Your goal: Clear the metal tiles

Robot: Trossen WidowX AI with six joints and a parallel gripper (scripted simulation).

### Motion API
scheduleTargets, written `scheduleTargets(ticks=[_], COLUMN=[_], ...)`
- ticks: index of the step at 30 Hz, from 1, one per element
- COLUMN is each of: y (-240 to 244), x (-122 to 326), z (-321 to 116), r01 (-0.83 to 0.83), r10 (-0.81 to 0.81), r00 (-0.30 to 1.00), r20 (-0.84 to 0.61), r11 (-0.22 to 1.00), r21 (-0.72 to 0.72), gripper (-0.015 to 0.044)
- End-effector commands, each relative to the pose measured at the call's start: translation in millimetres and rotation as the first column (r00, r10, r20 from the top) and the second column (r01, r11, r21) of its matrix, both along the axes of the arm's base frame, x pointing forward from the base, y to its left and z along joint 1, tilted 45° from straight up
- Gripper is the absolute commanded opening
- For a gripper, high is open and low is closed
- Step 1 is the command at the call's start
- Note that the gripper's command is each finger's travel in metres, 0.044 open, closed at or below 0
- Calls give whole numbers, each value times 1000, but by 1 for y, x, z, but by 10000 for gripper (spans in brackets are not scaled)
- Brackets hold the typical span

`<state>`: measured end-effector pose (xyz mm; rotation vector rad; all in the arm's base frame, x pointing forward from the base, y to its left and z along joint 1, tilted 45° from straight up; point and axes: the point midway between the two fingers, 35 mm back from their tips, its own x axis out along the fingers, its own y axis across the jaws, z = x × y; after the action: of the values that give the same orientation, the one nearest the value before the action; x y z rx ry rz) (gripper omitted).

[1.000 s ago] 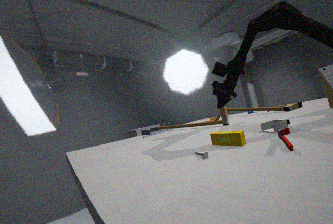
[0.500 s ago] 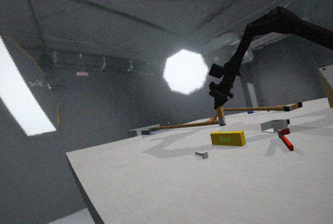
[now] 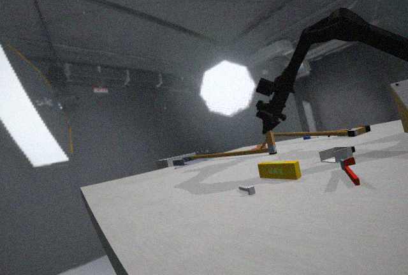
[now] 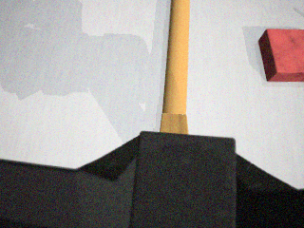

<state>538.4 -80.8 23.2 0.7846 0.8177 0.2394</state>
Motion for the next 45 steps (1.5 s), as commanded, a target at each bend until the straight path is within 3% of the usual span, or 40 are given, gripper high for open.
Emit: scheduleTargets(ticks=[1, 45], y=[-1, -3], x=[0, -49], z=[1, 8], r01=[4, 7], r10=[-4, -7], r00=[1000, 1000], r20=[4, 2], r11=[1000, 1000], r21=[-1, -3], gripper=[0, 0])
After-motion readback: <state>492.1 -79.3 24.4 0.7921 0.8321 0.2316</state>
